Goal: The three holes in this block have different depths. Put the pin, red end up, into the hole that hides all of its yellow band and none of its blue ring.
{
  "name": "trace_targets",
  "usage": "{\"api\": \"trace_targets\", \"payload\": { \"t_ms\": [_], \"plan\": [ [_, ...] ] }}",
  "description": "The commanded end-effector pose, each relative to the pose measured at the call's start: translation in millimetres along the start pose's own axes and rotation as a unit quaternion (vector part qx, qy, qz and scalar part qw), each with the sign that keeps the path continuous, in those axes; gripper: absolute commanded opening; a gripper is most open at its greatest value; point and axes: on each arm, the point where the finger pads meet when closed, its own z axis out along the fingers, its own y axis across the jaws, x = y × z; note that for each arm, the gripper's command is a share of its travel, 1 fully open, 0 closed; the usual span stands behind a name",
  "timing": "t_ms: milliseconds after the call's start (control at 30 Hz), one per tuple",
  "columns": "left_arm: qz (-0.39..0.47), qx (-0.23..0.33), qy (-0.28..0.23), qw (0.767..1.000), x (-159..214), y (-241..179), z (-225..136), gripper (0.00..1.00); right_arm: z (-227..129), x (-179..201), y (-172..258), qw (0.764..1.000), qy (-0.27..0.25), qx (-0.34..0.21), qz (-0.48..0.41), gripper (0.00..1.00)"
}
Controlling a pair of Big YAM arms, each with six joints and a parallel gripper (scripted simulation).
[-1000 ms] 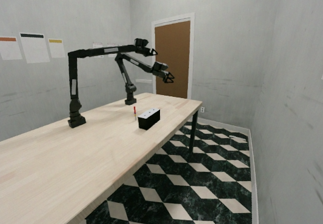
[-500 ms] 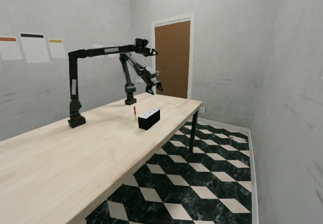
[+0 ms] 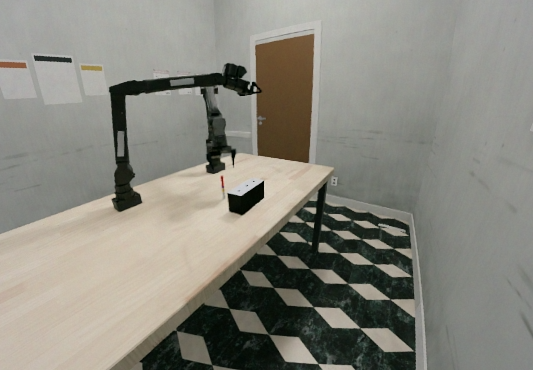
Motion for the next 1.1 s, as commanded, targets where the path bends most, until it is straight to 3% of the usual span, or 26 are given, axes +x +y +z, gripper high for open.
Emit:
{"api": "trace_targets", "payload": {
  "t_ms": [0, 200, 267, 333, 567, 767, 833, 867, 1067],
  "plan": [
    [-0.001, 0.015, -0.01, 1.0, -28.2, -15.0, 0.6, 1.0, -68.6, 0.8, -80.4, 0.999, 0.011, 0.033, -0.028, 1.0],
    [-0.001, 0.012, -0.011, 1.0, -29.2, -10.3, 0.8, 1.0, -128.9, 28.4, -131.8, 0.998, 0.04, 0.041, -0.036, 1.0],
    [-0.001, 0.012, -0.011, 1.0, -29.2, -10.3, 0.8, 1.0, -128.9, 28.4, -131.8, 0.998, 0.04, 0.041, -0.036, 1.0],
    [-0.001, 0.012, -0.012, 1.0, -29.7, -10.3, 0.8, 1.0, -175.7, 41.2, -159.9, 0.997, 0.05, 0.046, -0.041, 1.0],
    [-0.001, 0.012, -0.012, 1.0, -29.6, -10.3, 0.8, 1.0, -249.9, 82.1, -189.1, 0.995, 0.076, 0.05, -0.04, 1.0],
    [0.069, 0.001, 0.017, 0.997, -32.5, 5.9, 5.9, 0.35, -317.5, 125.2, -197.9, 0.994, 0.091, 0.046, -0.027, 1.0],
    [0.069, 0.001, 0.017, 0.997, -32.5, 5.9, 5.9, 0.35, -317.5, 125.2, -197.9, 0.994, 0.091, 0.046, -0.027, 1.0],
    [0.086, 0.0, 0.027, 0.996, -34.0, 8.7, 7.4, 0.35, -345.9, 146.4, -198.2, 0.994, 0.098, 0.049, -0.022, 1.0],
    [0.184, 0.01, 0.096, 0.978, -40.9, 17.9, 14.1, 0.35, -404.2, 195.2, -189.2, 0.993, 0.104, 0.057, 0.004, 1.0]
  ]
}}
